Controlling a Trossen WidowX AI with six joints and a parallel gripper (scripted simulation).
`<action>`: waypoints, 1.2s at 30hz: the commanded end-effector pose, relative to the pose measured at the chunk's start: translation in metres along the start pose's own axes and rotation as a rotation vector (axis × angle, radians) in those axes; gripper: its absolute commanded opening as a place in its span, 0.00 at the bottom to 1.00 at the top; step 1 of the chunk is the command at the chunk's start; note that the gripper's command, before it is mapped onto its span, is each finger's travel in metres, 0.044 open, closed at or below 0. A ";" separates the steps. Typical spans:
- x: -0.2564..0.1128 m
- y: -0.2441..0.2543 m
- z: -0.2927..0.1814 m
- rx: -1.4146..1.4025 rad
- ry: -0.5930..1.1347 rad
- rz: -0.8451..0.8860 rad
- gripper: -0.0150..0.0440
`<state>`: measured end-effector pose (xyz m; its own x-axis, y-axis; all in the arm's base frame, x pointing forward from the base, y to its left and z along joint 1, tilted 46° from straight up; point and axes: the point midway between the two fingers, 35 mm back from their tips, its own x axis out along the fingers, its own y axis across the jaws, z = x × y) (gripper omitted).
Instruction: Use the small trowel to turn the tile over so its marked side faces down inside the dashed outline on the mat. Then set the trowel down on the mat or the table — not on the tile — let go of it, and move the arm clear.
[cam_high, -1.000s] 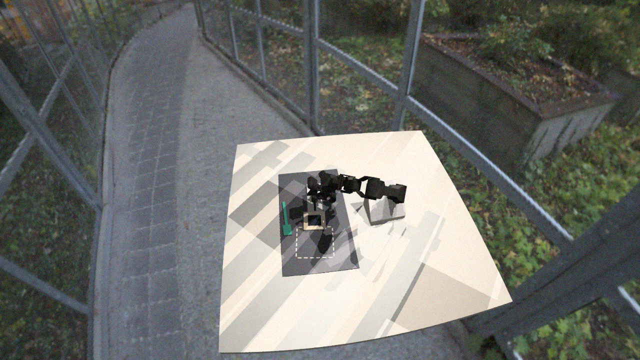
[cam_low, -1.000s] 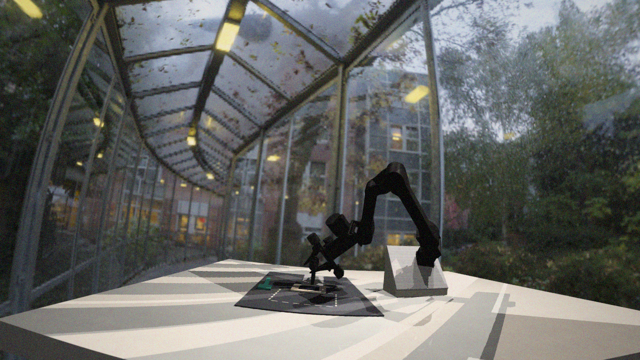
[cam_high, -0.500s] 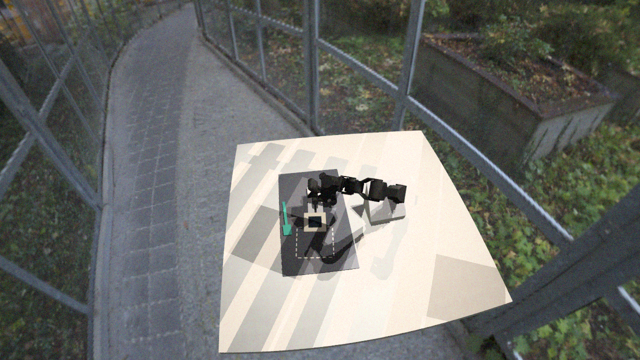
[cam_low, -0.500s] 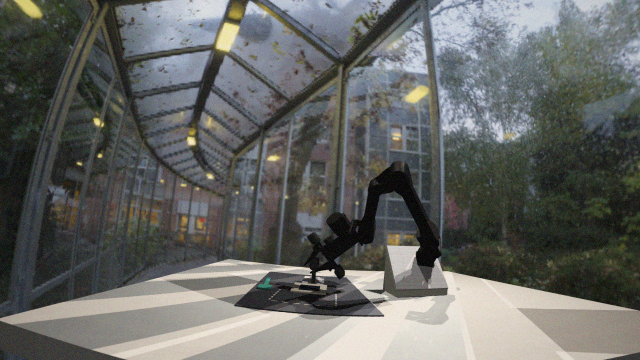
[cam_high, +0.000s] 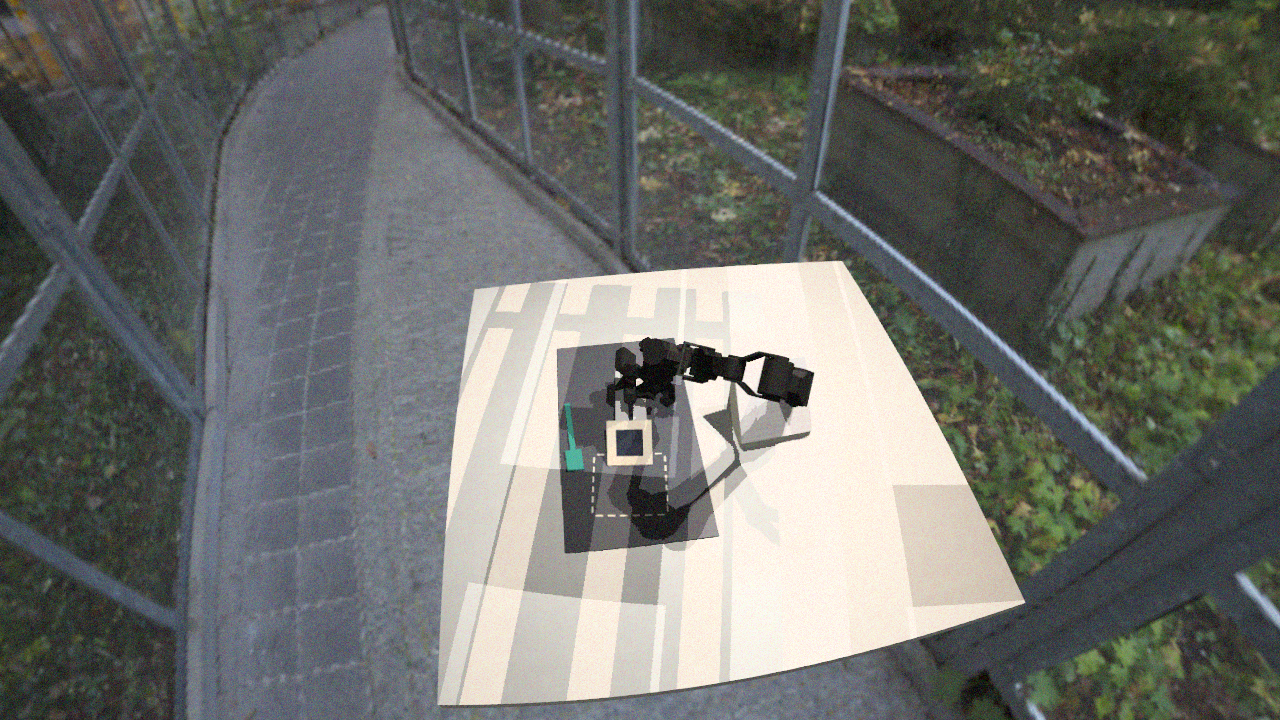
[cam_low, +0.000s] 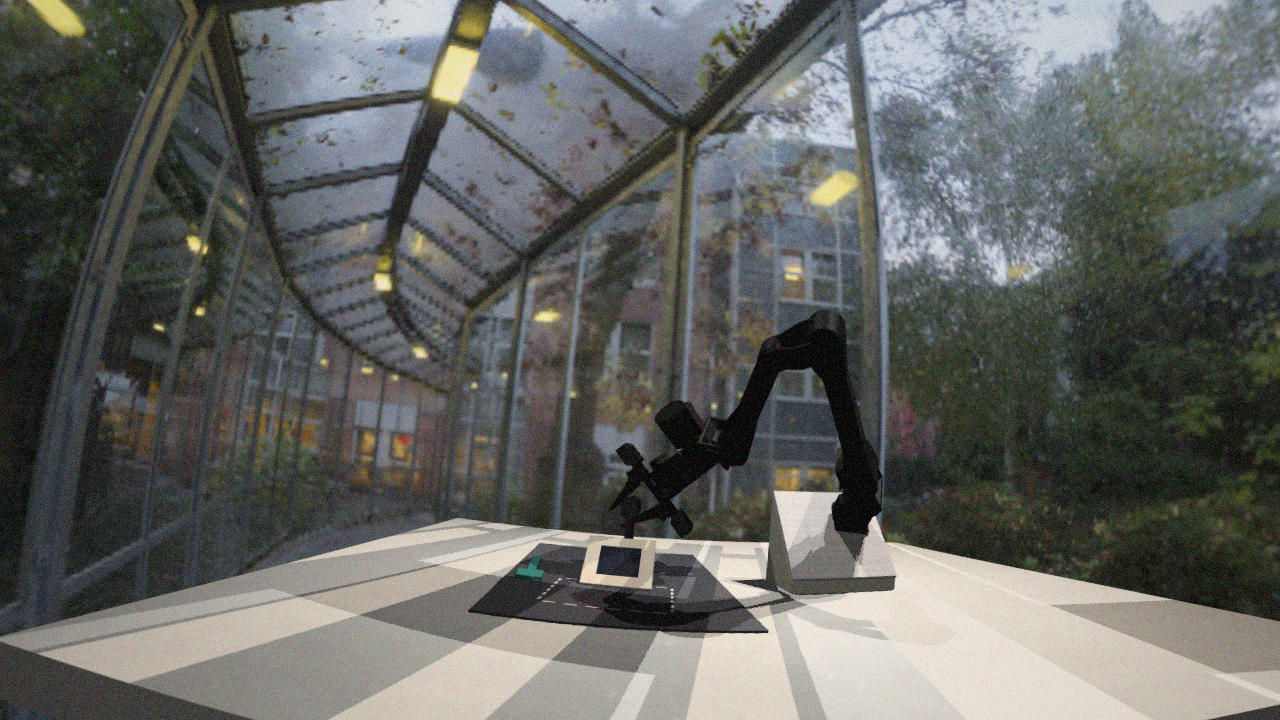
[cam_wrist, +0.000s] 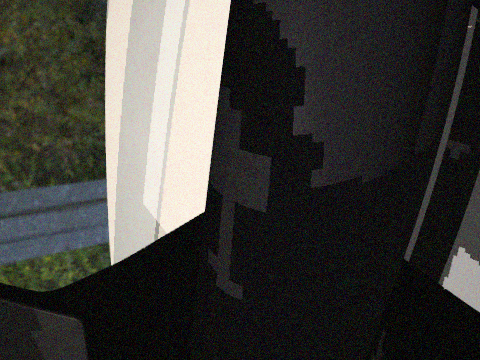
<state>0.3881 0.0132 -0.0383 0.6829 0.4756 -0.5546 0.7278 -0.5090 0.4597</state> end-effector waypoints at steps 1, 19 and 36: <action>-0.005 0.011 -0.010 -0.008 0.007 0.015 0.25; -0.013 0.016 -0.073 -0.006 0.009 0.015 0.25; -0.026 0.036 -0.022 -0.009 0.005 0.013 0.25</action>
<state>0.3939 0.0115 0.0075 0.6813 0.4774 -0.5549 0.7294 -0.5068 0.4595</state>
